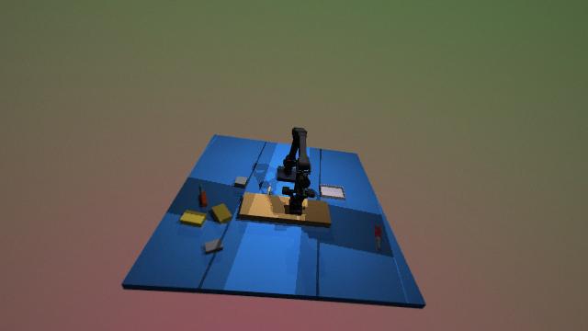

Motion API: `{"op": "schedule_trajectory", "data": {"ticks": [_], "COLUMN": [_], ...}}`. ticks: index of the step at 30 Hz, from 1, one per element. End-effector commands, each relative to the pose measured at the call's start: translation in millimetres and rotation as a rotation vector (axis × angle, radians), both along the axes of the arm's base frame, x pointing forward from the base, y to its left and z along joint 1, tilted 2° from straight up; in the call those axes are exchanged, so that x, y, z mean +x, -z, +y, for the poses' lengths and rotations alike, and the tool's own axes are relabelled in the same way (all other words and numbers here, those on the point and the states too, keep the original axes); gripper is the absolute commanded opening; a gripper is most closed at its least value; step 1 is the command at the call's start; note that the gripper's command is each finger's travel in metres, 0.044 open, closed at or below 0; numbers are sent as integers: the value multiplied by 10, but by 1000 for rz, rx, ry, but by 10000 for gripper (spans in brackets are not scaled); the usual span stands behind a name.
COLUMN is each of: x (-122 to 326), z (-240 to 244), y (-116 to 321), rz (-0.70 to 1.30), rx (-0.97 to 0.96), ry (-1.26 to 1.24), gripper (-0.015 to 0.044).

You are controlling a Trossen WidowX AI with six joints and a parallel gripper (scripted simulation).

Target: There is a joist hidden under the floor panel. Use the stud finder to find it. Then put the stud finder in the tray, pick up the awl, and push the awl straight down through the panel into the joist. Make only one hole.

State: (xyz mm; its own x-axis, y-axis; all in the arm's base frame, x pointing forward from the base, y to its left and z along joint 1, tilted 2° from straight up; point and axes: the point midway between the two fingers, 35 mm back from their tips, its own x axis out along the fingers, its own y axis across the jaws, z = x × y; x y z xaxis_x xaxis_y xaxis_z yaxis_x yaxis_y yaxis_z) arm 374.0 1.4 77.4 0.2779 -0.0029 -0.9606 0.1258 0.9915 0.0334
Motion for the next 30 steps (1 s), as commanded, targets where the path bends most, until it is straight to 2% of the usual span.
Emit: {"op": "schedule_trajectory", "data": {"ticks": [1,30], "x": [-22,-162], "z": [-132,-1224], "y": [10,39], "rz": [0,1], "rx": [-2,-11], "ry": [-3,-3], "gripper": [0,0]}}
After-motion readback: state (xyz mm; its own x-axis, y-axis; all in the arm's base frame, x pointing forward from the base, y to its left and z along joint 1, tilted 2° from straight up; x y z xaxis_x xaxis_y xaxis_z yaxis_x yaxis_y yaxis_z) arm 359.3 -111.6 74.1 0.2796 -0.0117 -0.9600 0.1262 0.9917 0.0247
